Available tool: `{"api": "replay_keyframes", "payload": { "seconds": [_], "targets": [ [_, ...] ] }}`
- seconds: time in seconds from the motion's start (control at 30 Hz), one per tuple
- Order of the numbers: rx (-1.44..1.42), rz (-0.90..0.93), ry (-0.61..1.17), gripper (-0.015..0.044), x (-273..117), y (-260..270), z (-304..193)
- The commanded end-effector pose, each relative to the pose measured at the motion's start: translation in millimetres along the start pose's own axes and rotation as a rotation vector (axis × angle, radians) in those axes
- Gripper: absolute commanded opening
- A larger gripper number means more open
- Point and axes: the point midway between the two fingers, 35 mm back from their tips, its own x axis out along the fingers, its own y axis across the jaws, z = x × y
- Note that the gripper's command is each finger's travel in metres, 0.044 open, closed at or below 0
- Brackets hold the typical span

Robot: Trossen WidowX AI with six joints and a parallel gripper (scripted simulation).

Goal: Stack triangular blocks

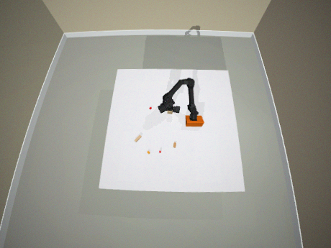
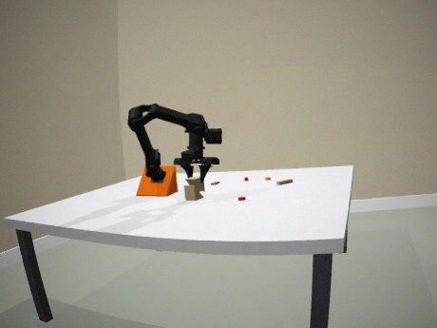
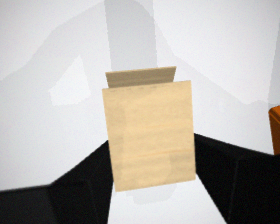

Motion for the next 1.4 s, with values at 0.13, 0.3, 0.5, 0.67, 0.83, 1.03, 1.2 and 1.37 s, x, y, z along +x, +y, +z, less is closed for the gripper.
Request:
{"api": "replay_keyframes", "payload": {
  "seconds": [0.13,0.3,0.5,0.67,0.83,1.03,1.2,1.37],
  "targets": [
    [-0.003,0.006,-0.003,0.0000,3,1,1],
    [-0.002,0.006,-0.002,0.0000,6,1,2],
    [-0.002,0.006,-0.002,0.0000,10,1,3],
    [-0.002,0.006,-0.003,0.0000,13,1,4],
    [-0.001,0.006,-0.003,0.0000,17,1,4],
    [-0.001,0.006,-0.004,0.0000,20,1,5],
    [0.000,0.005,-0.004,0.0000,22,1,6],
    [-0.001,0.005,-0.004,0.0000,22,1,6]
  ]
}}
